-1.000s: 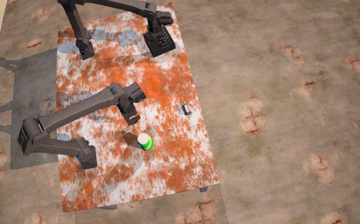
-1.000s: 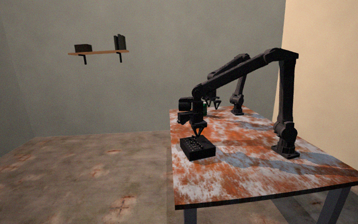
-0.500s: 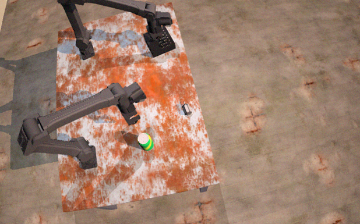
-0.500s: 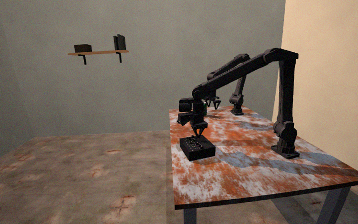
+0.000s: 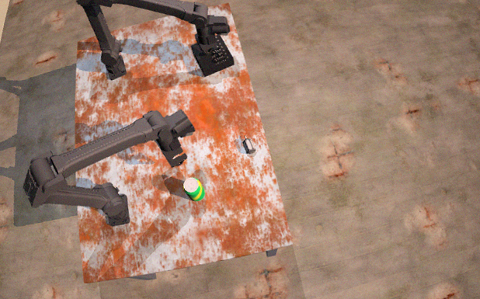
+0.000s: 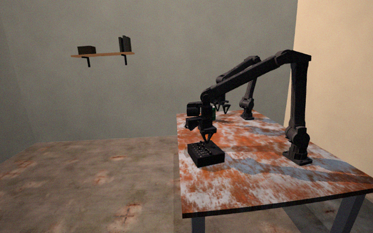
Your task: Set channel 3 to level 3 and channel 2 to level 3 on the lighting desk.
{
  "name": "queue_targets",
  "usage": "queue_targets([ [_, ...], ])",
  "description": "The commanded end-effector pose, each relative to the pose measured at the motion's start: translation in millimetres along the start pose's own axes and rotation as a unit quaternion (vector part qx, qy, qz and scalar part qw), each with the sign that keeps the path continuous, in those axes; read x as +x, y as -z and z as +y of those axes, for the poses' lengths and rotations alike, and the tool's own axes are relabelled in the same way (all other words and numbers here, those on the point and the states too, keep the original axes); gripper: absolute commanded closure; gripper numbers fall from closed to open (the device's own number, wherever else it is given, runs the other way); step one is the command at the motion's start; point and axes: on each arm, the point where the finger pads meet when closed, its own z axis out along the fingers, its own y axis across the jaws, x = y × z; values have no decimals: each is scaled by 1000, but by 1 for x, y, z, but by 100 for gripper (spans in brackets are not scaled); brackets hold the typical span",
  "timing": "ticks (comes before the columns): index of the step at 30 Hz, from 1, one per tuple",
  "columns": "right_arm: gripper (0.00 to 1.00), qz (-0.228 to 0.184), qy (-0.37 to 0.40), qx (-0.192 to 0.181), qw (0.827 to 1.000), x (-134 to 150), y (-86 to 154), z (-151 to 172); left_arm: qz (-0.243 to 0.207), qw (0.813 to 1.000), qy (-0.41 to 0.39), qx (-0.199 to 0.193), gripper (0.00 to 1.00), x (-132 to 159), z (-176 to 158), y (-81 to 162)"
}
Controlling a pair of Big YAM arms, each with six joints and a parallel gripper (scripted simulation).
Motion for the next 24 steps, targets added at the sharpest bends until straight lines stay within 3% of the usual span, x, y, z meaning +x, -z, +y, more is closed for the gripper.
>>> queue_targets([
  [1,0,-16,0,-1,1000,-11,11,1,-31,999,-5,15,100,-10,-11,23],
  [24,0,-16,0,-1,1000,-11,11,1,-33,999,-5,16,100,-11,-13,25],
])
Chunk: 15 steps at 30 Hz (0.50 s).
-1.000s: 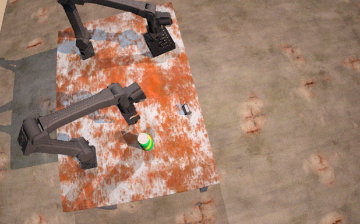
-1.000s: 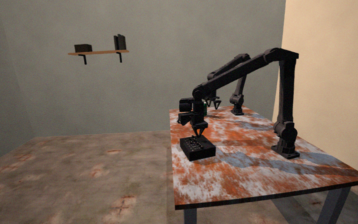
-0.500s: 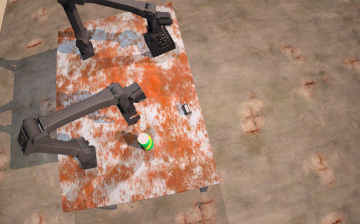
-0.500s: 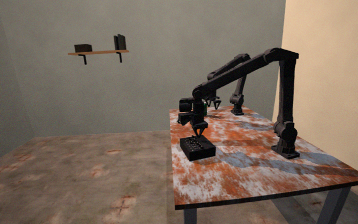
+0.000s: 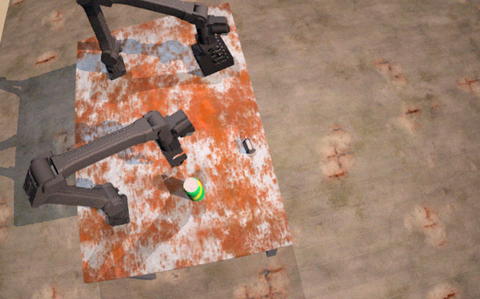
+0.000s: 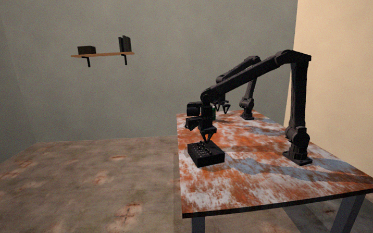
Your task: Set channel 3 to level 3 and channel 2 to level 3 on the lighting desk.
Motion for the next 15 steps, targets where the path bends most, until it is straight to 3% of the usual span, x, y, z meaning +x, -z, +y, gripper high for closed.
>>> queue_targets([
  [1,0,-16,0,-1,1000,-11,11,1,-34,999,-5,16,100,-12,-14,25],
  [15,0,-16,0,-1,1000,-11,11,1,-40,999,0,20,100,-18,-17,31],
])
